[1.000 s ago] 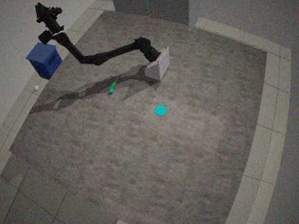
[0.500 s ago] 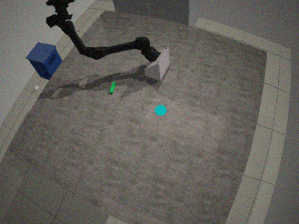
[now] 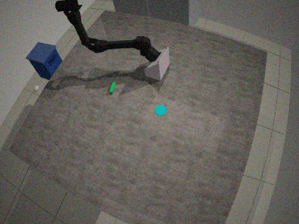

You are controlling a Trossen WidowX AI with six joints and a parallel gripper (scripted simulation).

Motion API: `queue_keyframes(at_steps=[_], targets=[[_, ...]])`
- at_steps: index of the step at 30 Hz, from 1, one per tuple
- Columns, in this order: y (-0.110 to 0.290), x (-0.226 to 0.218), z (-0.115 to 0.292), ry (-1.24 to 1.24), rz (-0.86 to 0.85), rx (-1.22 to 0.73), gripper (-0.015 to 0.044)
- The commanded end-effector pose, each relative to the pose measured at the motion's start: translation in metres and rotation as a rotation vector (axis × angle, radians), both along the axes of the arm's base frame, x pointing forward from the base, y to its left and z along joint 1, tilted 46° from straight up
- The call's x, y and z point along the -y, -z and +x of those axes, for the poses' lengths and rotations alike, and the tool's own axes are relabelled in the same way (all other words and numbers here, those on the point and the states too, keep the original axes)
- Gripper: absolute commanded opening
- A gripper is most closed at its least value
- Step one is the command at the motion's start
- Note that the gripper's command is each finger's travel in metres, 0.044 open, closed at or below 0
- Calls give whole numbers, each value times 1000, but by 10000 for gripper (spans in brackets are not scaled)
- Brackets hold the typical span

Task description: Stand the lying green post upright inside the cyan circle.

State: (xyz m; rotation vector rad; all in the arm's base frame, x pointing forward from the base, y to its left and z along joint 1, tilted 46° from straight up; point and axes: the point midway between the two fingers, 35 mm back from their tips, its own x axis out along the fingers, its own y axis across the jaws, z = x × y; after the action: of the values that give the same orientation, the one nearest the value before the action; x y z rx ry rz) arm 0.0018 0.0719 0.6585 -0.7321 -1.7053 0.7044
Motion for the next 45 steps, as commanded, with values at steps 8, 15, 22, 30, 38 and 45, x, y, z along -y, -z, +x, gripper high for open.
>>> queue_keyframes(at_steps=[8,15,22,30,38,45], targets=[[40,-65,-15,112,-238,-63,233],[69,-101,-9,202,-373,-131,233],[100,-133,5,305,-498,-220,233],[138,-162,31,436,-623,-342,233],[178,-180,64,580,-727,-485,233],[214,-188,97,716,-798,-622,233]])
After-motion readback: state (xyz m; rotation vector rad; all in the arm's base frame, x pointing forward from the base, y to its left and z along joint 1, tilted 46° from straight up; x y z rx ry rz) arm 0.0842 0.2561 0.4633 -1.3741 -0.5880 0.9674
